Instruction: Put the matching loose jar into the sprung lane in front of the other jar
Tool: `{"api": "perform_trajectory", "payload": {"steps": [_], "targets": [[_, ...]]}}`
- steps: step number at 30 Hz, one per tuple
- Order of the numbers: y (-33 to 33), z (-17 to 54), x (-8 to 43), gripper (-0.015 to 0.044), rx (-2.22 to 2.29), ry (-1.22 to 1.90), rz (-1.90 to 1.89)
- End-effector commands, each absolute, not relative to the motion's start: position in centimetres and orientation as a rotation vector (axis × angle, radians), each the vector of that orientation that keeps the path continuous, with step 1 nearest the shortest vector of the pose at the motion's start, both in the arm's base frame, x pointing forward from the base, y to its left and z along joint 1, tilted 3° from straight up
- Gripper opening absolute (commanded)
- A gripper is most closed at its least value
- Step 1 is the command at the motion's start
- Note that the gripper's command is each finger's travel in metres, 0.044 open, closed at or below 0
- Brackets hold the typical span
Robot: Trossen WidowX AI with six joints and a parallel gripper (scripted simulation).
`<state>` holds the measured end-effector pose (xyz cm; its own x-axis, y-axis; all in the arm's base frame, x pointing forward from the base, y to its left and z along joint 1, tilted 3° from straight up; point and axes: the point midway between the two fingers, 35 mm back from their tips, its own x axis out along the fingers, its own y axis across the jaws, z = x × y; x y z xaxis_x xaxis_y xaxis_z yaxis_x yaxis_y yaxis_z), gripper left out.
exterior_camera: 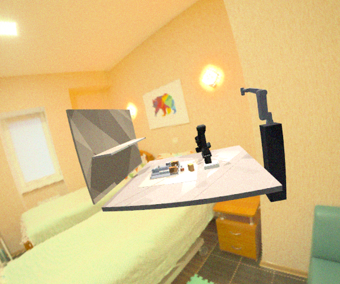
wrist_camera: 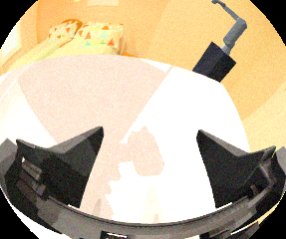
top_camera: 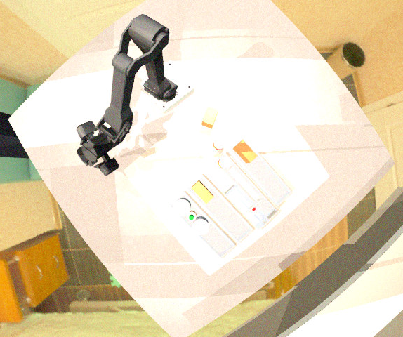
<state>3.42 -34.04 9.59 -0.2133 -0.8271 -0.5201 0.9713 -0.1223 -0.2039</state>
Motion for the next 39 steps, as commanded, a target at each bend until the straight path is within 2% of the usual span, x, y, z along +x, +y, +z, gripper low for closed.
{"api": "perform_trajectory", "payload": {"steps": [1,7,16,22,29,35,39], "targets": [[-33.0,9.3,9.3,0.0440,0.315,0.691,-1.490],[-28.5,9.1,17.9,0.0440,0.273,0.854,-1.145],[-18.9,9.5,25.7,0.0440,0.221,1.071,-0.706],[-15.5,13.3,31.0,0.0440,0.105,0.922,-0.579],[-7.2,12.3,31.5,0.0440,0.069,1.135,-0.325],[2.4,12.3,28.1,0.0440,-0.023,1.423,-0.048],[4.5,12.6,26.9,0.0440,-0.054,1.494,0.010]]}}
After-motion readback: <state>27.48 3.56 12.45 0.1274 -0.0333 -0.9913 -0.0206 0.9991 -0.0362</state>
